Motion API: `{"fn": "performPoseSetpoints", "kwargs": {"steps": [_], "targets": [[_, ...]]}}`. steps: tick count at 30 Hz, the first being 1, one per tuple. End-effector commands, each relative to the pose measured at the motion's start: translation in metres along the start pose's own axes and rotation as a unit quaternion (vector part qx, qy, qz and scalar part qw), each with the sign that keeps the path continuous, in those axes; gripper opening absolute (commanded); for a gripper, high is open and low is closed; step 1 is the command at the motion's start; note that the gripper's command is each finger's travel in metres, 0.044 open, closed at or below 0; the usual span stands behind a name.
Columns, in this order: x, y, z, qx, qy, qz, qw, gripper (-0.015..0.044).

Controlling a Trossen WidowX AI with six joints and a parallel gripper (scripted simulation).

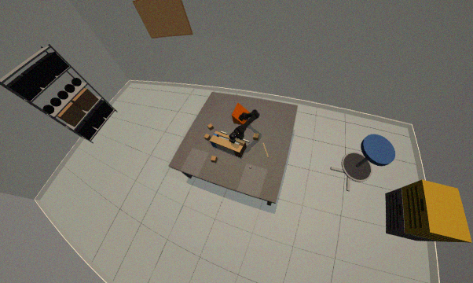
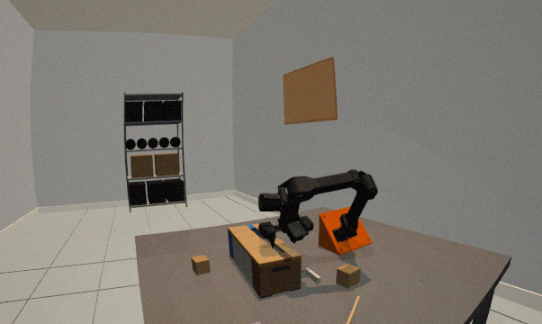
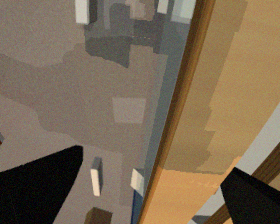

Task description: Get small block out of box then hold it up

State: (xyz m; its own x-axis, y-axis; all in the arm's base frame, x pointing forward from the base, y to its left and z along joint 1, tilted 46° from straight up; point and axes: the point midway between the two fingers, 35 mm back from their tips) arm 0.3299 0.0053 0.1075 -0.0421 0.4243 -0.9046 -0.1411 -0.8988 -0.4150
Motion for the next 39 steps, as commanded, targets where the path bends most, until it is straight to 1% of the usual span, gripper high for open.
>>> {"fn": "performPoseSetpoints", "kwargs": {"steps": [1,16,17,19,39], "targets": [[0.008,-0.002,0.001,0.003,-0.002,-0.003,1.0,0.04],[0.031,-0.007,0.004,0.003,-0.002,-0.004,1.0,0.04],[0.025,-0.006,0.001,0.0,0.0,-0.001,1.0,0.04],[0.025,-0.006,0.001,0.0,0.0,-0.001,1.0,0.04],[0.045,0.044,-0.004,0.0,0.0,0.0,1.0,0.04]]}}
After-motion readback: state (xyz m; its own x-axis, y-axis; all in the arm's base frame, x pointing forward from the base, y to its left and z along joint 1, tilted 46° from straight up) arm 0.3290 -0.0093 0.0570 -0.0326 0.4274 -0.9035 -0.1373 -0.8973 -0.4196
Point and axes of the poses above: the point midway between the two fingers, 35 mm back from their tips, its own x axis out along the fingers, its own z axis across the jaws, y = z × x, and after that the axes turned 7 degrees about x, right-handed
